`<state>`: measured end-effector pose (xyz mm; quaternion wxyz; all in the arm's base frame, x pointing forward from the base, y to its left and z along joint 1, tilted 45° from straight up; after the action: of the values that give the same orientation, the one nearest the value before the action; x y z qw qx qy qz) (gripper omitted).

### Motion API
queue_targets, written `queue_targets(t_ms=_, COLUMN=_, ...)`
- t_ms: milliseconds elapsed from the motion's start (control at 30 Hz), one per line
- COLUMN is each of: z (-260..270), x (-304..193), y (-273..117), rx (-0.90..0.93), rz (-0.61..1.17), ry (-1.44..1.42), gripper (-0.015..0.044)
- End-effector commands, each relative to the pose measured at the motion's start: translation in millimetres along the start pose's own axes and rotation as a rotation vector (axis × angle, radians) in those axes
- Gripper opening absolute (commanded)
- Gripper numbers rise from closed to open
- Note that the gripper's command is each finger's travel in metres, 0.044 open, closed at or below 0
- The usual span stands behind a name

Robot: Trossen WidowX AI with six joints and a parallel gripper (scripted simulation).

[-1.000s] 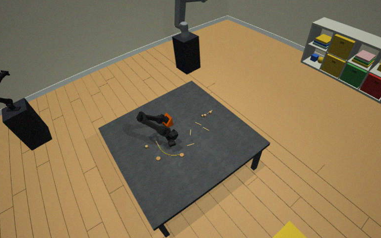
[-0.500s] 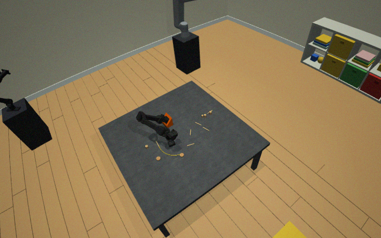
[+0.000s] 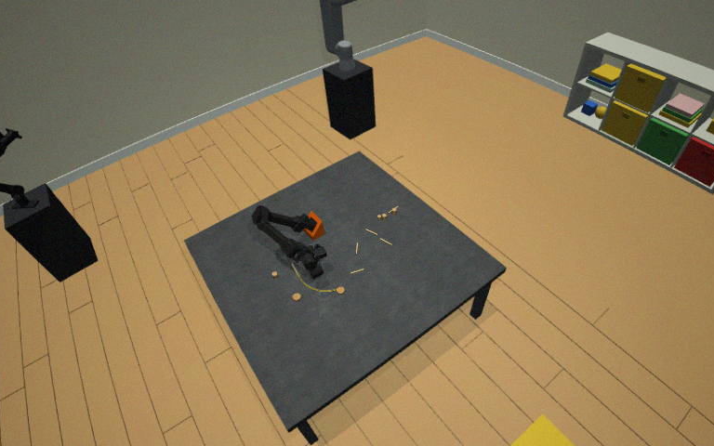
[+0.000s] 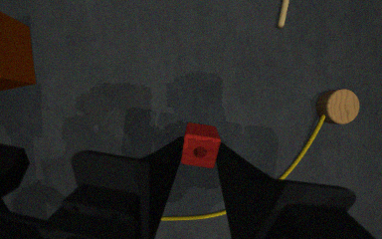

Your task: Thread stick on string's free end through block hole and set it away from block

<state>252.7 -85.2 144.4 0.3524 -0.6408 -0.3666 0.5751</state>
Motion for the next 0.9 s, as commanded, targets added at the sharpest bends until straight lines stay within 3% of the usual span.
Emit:
queue_targets(t_ms=0, z=1.5, x=-4.8, y=0.9, rx=-0.012, rz=-0.057, ry=-0.008, gripper=0.0000)
queue_targets(t_ms=367, z=5.5, x=-24.1, y=3.1, rx=-0.058, rz=-0.221, ry=-0.009, gripper=0.0000)
queue_targets(t_ms=867, z=6.3, x=-27.7, y=3.9, rx=-0.065, rz=-0.254, ry=-0.010, gripper=0.0000)
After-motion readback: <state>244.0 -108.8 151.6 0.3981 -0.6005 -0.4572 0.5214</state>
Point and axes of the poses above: the point midway between the two fingers, 35 mm back from their tips, its own y axis out along the fingers, its own z axis across the jaws, x = y × z, the point moved 5 cm from there along -y, back along the fingers, and after that the axes turned 13 degrees about -y, right-handed, at the moved point
